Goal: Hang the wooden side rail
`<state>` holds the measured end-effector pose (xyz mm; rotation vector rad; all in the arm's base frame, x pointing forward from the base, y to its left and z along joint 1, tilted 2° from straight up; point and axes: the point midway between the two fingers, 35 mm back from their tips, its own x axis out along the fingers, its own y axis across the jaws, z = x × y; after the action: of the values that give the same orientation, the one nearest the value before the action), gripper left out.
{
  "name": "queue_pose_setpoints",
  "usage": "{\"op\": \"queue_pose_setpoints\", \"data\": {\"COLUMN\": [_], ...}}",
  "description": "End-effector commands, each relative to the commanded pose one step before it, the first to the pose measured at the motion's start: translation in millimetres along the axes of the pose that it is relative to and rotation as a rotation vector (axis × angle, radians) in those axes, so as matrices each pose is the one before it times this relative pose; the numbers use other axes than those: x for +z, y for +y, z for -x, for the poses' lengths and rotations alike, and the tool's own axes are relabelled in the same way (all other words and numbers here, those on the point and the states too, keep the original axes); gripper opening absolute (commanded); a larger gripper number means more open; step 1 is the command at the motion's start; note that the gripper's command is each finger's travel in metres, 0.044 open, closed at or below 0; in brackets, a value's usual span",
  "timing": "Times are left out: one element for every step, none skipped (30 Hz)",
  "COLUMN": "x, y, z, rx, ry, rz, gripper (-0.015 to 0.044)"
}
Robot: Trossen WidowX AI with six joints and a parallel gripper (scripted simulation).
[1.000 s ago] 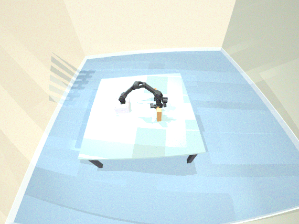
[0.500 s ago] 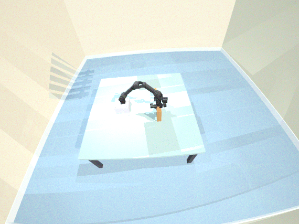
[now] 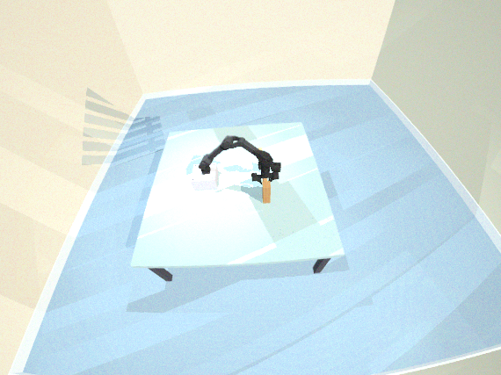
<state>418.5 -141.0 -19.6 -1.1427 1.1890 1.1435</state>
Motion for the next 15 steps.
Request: {"op": "queue_pose_setpoints", "data": {"x": [-0.04,-0.01,-0.01,0.01,0.03,0.06,0.06,0.02,0.0,0.0,0.0,0.0,0.0,1.7,3.58], "y": [-0.23,-0.13,-0.13,-0.05,0.04,0.18,0.22,0.09,0.0,0.0,0.0,0.0,0.0,-0.09,-0.16], "z": [2.31,3.74,5.64,6.07,7.0,7.79,5.59,1.91,0.0,0.0,0.0,0.0,0.0,-0.01,-0.01], "rx": [-0.00107,-0.00074,-0.00111,-0.00119,-0.00136,-0.00149,-0.00106,-0.00036,0.0,0.0,0.0,0.0,0.0,-0.00001,-0.00002], "ry": [0.0006,0.00081,0.00122,0.00131,0.0015,0.00166,0.00119,0.00041,0.0,0.0,0.0,0.0,0.0,-0.00016,-0.00035], "rz": [-0.0002,-0.0005,-0.0007,-0.0007,-0.0009,-0.001,-0.0007,-0.0002,0.0,0.0,0.0,0.0,0.0,0.0,0.0], "gripper": [0.0341,0.0367,0.0394,0.042,0.044,0.044,0.044,0.044,0.044,0.044,0.044,0.044,0.044,0.044,0.044]}}
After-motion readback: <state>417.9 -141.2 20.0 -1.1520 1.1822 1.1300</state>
